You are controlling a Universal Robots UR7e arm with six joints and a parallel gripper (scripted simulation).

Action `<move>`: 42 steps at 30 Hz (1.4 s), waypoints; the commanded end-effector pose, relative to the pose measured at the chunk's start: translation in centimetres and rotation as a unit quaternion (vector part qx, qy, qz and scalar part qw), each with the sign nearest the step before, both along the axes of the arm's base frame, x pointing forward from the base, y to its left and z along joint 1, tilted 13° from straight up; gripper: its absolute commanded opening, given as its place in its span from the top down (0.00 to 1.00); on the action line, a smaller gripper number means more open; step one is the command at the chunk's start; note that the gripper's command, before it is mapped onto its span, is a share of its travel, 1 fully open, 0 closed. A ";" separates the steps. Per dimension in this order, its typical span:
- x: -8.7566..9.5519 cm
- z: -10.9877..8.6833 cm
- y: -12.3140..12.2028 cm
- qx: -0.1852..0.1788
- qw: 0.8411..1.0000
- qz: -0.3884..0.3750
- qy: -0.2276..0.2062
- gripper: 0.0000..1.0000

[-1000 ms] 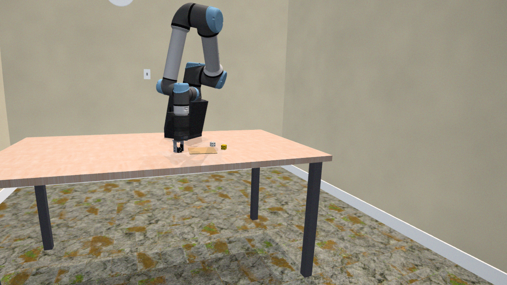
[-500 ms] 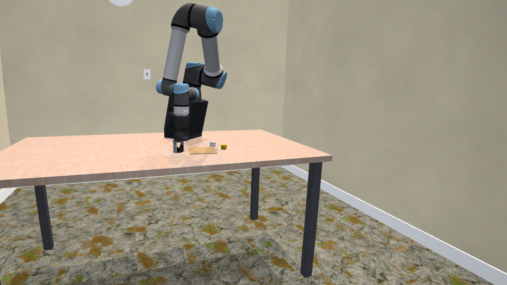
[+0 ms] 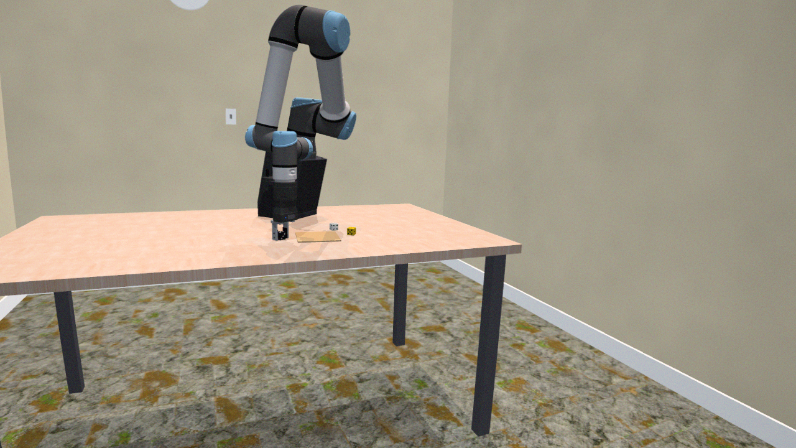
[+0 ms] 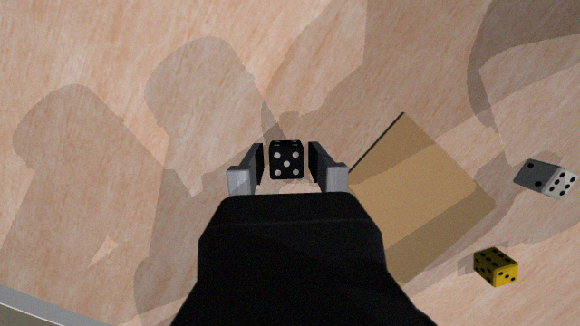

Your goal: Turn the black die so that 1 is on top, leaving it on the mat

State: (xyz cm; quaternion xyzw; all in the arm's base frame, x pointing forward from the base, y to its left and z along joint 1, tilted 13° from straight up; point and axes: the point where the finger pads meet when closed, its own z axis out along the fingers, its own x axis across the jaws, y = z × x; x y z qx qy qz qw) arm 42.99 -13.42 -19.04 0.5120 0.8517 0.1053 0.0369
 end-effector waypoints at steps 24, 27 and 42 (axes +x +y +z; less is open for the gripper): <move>0.0 0.0 0.0 0.000 1.000 0.000 -0.001 0.51; 0.0 0.0 0.0 0.000 1.000 0.000 -0.001 0.51; 0.0 0.0 0.0 0.000 1.000 0.000 -0.001 0.51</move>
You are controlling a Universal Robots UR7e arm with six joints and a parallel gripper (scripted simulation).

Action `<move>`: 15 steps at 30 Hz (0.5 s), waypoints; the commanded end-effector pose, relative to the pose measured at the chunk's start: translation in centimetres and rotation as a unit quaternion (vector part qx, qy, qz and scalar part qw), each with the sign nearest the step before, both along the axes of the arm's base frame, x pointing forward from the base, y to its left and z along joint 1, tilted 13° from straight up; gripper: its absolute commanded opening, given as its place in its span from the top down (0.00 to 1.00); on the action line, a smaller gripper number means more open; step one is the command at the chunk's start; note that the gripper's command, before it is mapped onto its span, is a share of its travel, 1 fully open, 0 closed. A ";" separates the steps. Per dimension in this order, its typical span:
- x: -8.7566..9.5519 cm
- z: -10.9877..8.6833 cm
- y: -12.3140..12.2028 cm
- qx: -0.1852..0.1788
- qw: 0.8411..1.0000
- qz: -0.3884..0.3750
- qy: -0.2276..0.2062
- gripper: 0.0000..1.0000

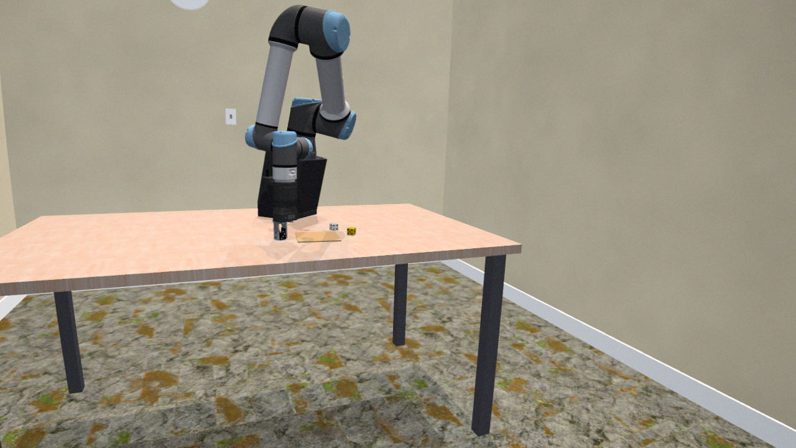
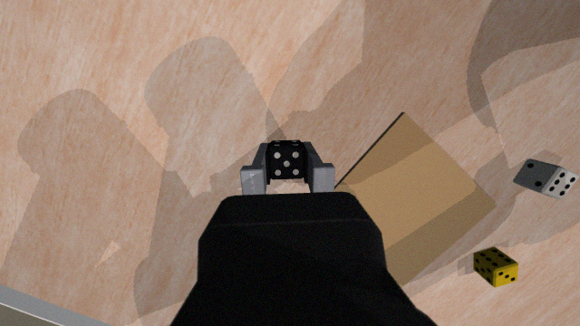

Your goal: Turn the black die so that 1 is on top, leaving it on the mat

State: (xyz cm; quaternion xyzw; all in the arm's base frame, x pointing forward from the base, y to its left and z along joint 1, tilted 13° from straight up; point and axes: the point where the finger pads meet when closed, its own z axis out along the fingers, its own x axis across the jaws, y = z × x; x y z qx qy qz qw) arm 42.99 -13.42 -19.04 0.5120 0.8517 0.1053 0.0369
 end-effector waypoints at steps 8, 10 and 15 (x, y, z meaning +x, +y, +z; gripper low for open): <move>0.0 0.4 -0.1 0.000 1.000 0.000 -0.001 0.51; -0.1 0.7 -0.1 0.000 1.000 0.000 -0.001 0.51; -0.3 2.1 -0.3 0.000 1.000 0.000 -0.001 0.51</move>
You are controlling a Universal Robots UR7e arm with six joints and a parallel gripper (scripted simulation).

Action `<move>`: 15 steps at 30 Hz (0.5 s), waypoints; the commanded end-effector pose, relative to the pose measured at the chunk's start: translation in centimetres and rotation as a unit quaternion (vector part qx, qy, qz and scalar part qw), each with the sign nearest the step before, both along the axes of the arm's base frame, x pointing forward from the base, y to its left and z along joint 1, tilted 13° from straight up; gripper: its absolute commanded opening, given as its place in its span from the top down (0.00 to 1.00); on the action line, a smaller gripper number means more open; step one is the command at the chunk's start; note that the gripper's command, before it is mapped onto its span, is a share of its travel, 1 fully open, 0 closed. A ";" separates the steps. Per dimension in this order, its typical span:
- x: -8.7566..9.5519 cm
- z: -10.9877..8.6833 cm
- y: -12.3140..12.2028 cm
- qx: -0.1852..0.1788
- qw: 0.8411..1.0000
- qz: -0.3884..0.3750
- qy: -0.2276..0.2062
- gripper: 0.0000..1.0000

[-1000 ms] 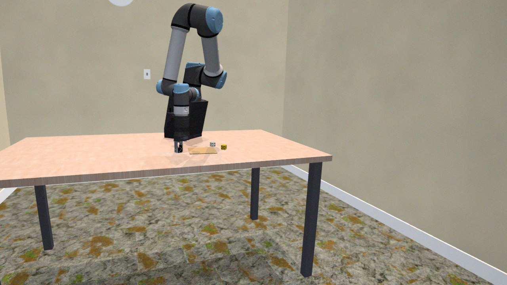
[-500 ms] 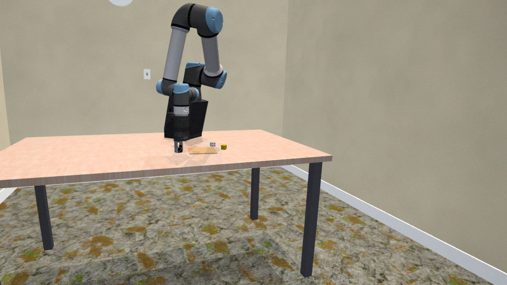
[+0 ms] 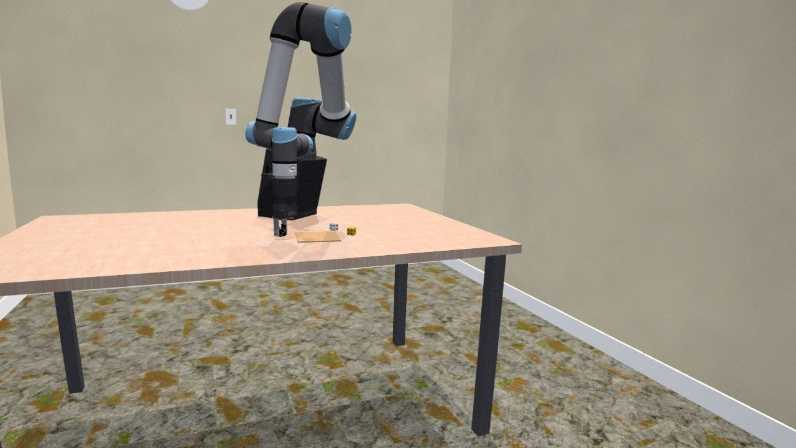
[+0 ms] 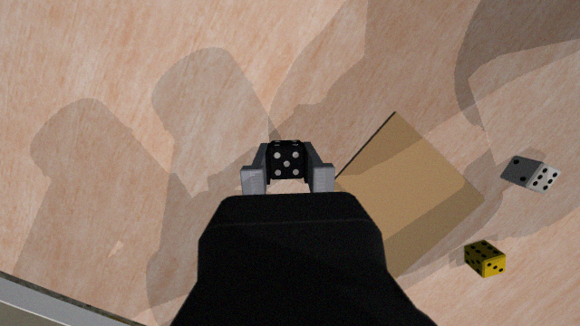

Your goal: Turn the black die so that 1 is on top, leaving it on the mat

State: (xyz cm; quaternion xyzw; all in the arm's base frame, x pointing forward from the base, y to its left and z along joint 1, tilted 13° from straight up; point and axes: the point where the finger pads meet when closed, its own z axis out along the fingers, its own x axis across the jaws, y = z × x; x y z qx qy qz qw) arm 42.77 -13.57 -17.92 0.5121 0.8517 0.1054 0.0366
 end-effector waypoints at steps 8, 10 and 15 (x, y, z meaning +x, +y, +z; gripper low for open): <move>-0.5 3.4 -0.5 -0.001 1.000 0.000 -0.001 0.51; -0.7 4.3 -0.7 -0.001 1.000 0.000 -0.001 0.51; -1.0 6.3 -1.0 -0.001 1.000 0.000 -0.001 0.51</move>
